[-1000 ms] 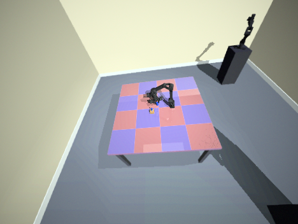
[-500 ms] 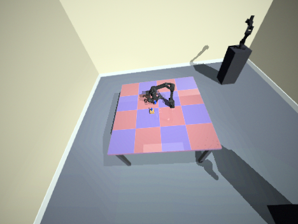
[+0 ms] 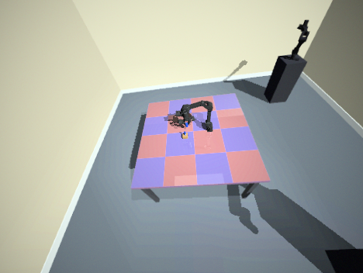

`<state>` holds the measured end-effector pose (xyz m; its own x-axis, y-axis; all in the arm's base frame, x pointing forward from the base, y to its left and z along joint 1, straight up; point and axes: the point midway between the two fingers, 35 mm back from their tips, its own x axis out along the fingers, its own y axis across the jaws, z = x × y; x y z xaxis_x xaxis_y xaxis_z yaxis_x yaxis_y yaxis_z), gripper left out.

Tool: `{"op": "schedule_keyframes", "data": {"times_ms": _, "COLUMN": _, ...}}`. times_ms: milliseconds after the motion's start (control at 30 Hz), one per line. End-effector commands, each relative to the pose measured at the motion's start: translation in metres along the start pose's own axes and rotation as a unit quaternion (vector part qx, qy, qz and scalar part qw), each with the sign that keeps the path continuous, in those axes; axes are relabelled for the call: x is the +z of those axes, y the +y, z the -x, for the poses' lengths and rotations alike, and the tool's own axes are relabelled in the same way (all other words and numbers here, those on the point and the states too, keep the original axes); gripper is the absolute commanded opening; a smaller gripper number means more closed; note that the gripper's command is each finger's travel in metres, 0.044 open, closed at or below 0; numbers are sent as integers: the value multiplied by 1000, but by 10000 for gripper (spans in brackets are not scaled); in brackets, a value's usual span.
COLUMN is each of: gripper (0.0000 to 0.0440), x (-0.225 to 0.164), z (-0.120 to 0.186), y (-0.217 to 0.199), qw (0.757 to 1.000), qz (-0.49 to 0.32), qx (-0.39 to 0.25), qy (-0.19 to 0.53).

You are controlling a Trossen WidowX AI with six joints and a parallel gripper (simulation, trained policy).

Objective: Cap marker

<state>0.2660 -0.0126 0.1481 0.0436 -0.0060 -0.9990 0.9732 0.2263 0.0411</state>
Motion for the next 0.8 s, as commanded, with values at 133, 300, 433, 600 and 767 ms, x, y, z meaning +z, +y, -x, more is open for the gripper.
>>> {"op": "schedule_keyframes", "data": {"times_ms": 133, "gripper": 37, "x": -19, "z": 14, "y": 15, "qw": 1000, "qz": 5, "qx": 7, "qy": 6}}
{"op": "schedule_keyframes", "data": {"times_ms": 300, "gripper": 29, "x": -33, "z": 21, "y": 25, "qw": 1000, "qz": 10, "qx": 9, "qy": 10}}
{"op": "schedule_keyframes", "data": {"times_ms": 433, "gripper": 23, "x": -46, "z": 26, "y": 32, "qw": 1000, "qz": 15, "qx": 9, "qy": 13}}
{"op": "schedule_keyframes", "data": {"times_ms": 600, "gripper": 14, "x": -61, "z": 31, "y": 39, "qw": 1000, "qz": 21, "qx": 6, "qy": 16}}
{"op": "schedule_keyframes", "data": {"times_ms": 767, "gripper": 5, "x": -72, "z": 33, "y": 44, "qw": 1000, "qz": 25, "qx": 2, "qy": 18}}
